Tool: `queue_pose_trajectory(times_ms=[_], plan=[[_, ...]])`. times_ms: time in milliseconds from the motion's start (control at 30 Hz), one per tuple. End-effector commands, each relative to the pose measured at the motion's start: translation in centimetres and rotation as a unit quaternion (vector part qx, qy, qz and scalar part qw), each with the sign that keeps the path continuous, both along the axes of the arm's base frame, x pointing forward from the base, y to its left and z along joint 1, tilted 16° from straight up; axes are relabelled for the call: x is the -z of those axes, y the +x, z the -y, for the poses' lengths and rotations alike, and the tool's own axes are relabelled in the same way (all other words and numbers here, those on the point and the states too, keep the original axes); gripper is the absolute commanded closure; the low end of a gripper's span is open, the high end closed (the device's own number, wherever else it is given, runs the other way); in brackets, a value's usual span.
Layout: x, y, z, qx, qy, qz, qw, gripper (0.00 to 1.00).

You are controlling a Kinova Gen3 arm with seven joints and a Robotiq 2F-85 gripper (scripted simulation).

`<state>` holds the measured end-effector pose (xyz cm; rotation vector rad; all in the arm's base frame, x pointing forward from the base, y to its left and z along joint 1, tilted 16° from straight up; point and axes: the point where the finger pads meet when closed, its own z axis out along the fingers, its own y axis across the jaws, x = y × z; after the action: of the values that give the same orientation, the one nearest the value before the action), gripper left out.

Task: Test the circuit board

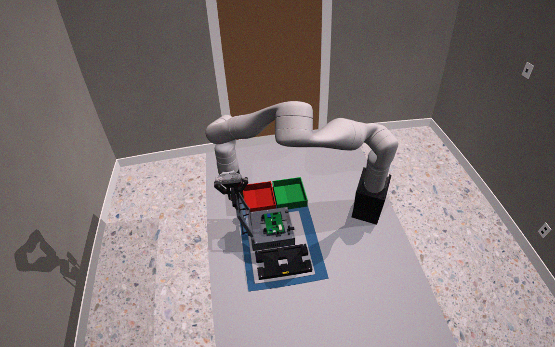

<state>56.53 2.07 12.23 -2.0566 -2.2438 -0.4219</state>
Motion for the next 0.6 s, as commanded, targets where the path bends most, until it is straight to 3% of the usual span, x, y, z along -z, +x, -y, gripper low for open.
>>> queue_pose_trajectory(times_ms=[0, 567], plan=[[-0.1, -0.2, 0.1, 0.000, 0.000, 0.000, 1.000, 1.00], [-0.2, -1.4, 0.2, 0.000, 0.000, 0.000, 1.000, 1.00]])
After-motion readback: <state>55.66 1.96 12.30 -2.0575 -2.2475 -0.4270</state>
